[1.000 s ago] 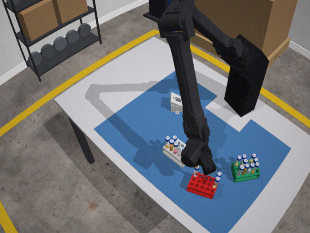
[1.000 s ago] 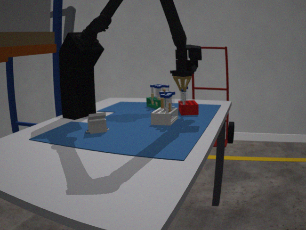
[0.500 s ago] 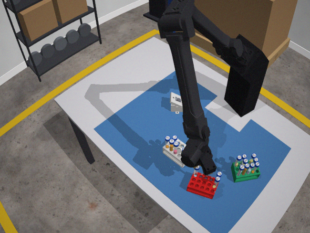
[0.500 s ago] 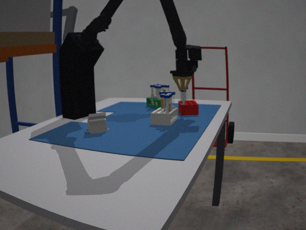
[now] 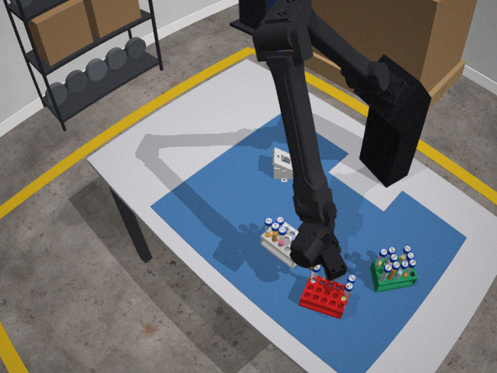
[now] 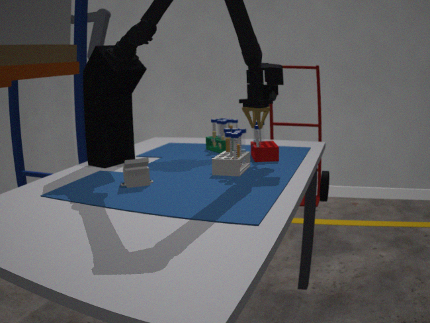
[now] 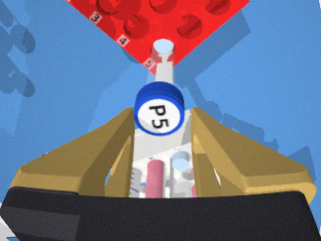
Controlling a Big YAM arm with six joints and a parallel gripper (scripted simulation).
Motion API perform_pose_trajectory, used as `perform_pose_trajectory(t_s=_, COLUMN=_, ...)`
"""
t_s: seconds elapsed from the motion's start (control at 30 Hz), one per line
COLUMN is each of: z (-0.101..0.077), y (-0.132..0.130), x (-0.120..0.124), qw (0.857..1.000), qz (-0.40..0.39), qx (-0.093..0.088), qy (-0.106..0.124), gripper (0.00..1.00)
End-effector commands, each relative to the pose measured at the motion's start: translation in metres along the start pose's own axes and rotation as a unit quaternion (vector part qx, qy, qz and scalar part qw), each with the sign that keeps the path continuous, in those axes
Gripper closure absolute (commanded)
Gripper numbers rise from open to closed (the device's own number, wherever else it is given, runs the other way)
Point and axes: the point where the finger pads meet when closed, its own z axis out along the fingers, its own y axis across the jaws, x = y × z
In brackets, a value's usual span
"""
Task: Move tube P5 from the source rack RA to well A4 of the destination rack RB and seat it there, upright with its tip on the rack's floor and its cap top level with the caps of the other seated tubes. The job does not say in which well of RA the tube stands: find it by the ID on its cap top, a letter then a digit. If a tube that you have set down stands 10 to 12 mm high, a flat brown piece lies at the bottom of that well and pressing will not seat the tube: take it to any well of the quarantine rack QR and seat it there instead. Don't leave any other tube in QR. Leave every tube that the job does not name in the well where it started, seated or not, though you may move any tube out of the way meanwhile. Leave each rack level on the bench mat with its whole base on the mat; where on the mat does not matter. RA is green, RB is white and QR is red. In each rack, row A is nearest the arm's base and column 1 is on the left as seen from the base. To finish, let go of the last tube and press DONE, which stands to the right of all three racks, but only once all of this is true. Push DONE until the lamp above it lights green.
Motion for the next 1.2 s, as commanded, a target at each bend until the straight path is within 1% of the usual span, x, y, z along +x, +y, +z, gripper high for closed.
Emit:
perform_pose_trajectory(t_s=0.0, z=-0.005, y=-0.01, x=-0.008, qw=1.0, qz=0.002, qx=0.009, qy=-0.009, gripper=0.7)
perform_pose_trajectory(t_s=0.37, z=-0.005, y=-0.01, x=-0.008, qw=1.0, qz=0.002, qx=0.009, qy=-0.009, gripper=0.7)
perform_pose_trajectory(t_s=0.4, z=-0.017, y=-0.019, x=-0.013, qw=1.0, qz=0.003, qx=0.016, qy=-0.016, gripper=0.7)
perform_pose_trajectory(t_s=0.43, z=-0.02, y=-0.012, x=-0.015, qw=1.0, qz=0.002, qx=0.013, qy=-0.016, gripper=0.7)
perform_pose_trajectory(t_s=0.53, z=-0.027, y=-0.006, x=-0.01, qw=1.0, qz=0.002, qx=0.008, qy=-0.012, gripper=0.7)
perform_pose_trajectory(t_s=0.6, z=-0.033, y=-0.01, x=-0.013, qw=1.0, qz=0.003, qx=0.01, qy=-0.014, gripper=0.7)
perform_pose_trajectory(t_s=0.67, z=-0.033, y=-0.01, x=-0.013, qw=1.0, qz=0.003, qx=0.01, qy=-0.014, gripper=0.7)
perform_pose_trajectory(t_s=0.7, z=-0.034, y=-0.012, x=-0.007, qw=1.0, qz=0.007, qx=0.011, qy=-0.01, gripper=0.7)
perform_pose_trajectory(t_s=0.77, z=-0.04, y=-0.006, x=-0.008, qw=1.0, qz=0.003, qx=0.008, qy=-0.012, gripper=0.7)
perform_pose_trajectory(t_s=0.93, z=-0.053, y=-0.002, x=-0.008, qw=1.0, qz=0.002, qx=0.007, qy=-0.012, gripper=0.7)
perform_pose_trajectory(t_s=1.07, z=-0.066, y=-0.01, x=-0.013, qw=1.0, qz=0.005, qx=0.012, qy=-0.016, gripper=0.7)
perform_pose_trajectory(t_s=1.13, z=-0.067, y=-0.012, x=-0.003, qw=1.0, qz=0.01, qx=0.012, qy=-0.009, gripper=0.7)
perform_pose_trajectory(t_s=1.17, z=-0.07, y=-0.01, x=-0.003, qw=1.0, qz=0.008, qx=0.01, qy=-0.009, gripper=0.7)
